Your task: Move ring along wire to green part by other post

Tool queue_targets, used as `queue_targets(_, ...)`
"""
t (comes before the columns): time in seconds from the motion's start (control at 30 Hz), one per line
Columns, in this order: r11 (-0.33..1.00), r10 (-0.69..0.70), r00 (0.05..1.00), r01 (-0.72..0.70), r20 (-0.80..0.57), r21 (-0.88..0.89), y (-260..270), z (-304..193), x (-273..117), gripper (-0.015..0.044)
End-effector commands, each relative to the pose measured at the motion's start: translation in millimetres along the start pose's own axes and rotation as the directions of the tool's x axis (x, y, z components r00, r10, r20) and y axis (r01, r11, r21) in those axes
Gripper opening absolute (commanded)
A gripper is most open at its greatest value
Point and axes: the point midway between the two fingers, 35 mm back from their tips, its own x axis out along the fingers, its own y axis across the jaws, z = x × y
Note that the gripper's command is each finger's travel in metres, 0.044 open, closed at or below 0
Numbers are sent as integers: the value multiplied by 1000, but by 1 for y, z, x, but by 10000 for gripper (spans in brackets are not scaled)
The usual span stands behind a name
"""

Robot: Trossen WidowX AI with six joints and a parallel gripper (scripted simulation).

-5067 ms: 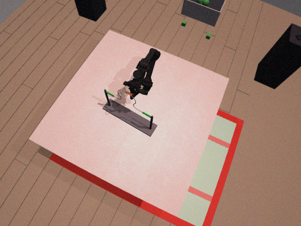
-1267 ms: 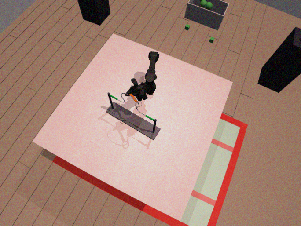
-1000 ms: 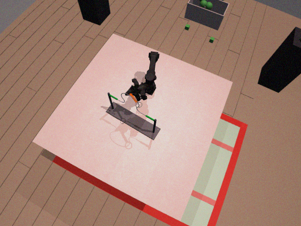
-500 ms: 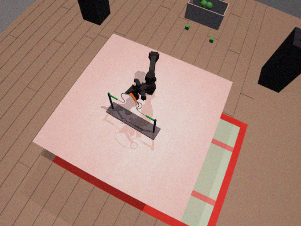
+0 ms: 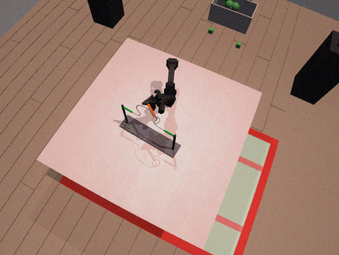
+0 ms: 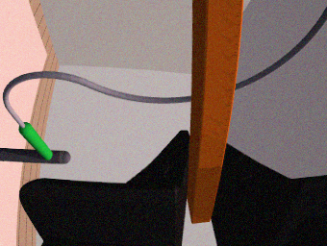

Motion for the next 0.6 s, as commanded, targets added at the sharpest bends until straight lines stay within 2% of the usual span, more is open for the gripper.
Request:
queue_targets(0.0,999,-27,1000,28,5,-35,-1,0,0,-150)
queue_targets(0.57,978,-127,991,130,31,-162,-1,-1,1,-150)
